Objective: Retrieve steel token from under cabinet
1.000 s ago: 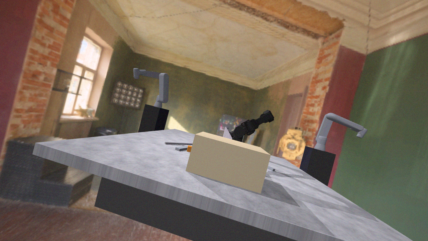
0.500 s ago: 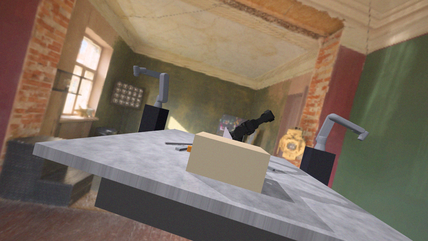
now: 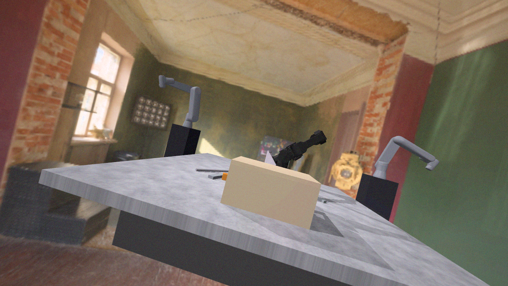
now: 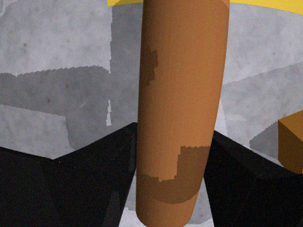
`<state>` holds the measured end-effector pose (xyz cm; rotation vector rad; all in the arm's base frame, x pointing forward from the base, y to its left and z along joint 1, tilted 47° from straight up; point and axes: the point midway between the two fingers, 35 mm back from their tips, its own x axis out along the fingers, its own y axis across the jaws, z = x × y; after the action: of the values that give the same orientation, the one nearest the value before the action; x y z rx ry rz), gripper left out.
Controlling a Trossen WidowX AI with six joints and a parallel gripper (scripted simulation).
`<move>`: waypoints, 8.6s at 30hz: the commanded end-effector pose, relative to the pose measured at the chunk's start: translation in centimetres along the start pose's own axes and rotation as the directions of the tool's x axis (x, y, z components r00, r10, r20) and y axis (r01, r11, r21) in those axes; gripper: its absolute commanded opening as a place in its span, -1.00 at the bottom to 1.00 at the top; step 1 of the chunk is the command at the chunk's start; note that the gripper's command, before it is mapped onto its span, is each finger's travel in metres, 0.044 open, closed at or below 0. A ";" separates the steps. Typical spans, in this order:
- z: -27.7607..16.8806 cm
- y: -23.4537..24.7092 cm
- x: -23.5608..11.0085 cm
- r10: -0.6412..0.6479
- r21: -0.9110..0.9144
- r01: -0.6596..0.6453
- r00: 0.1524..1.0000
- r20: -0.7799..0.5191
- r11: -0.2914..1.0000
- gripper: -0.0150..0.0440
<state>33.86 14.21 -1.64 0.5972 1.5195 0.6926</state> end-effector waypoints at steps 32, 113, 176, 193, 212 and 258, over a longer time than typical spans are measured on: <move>-3.9 0.1 0.1 -0.001 0.009 0.001 1.000 -0.007 1.000 -0.49; -12.9 0.4 0.1 -0.001 0.014 0.001 1.000 -0.011 1.000 -0.49; -13.2 6.8 -0.4 0.002 0.127 0.000 1.000 -0.011 0.992 -0.49; -13.3 6.7 -0.3 -0.002 0.137 0.004 1.000 -0.015 0.991 0.19; -13.7 6.7 0.1 0.002 0.136 -0.001 1.000 -0.011 0.991 0.42; -10.6 6.5 -0.1 0.002 0.121 -0.001 1.000 -0.009 0.993 -0.49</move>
<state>22.52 17.80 3.37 0.6864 1.5778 0.6031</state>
